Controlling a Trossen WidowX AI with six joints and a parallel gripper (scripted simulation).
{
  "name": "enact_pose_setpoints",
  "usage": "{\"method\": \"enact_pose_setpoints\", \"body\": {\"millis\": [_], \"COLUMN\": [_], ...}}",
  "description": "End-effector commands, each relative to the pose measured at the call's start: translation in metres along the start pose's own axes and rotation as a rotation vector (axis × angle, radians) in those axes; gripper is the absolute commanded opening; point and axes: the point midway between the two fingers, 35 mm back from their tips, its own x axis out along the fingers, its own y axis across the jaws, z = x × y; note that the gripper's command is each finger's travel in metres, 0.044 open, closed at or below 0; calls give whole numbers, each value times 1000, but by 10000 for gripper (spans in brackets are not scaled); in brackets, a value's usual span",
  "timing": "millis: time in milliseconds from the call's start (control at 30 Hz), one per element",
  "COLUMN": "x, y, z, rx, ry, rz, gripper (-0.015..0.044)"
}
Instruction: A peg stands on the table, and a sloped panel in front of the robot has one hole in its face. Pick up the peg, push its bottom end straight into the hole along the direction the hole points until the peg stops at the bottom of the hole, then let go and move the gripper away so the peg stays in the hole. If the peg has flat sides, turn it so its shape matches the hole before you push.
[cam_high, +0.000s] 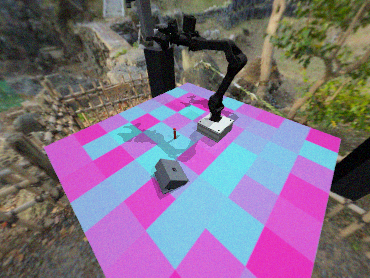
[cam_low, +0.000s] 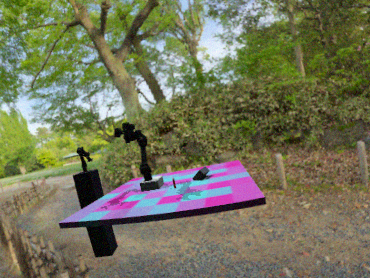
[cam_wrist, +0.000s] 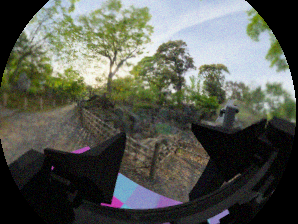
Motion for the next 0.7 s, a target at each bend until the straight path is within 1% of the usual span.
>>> {"method": "enact_pose_setpoints", "body": {"millis": [0,333,667], "x": [11,25,30], "y": [17,63,115], "z": [-23,-57,-94], "rx": [32,108,186], "ry": [72,198,360], "rz": [31,132,236], "gripper": [440,440,440]}}
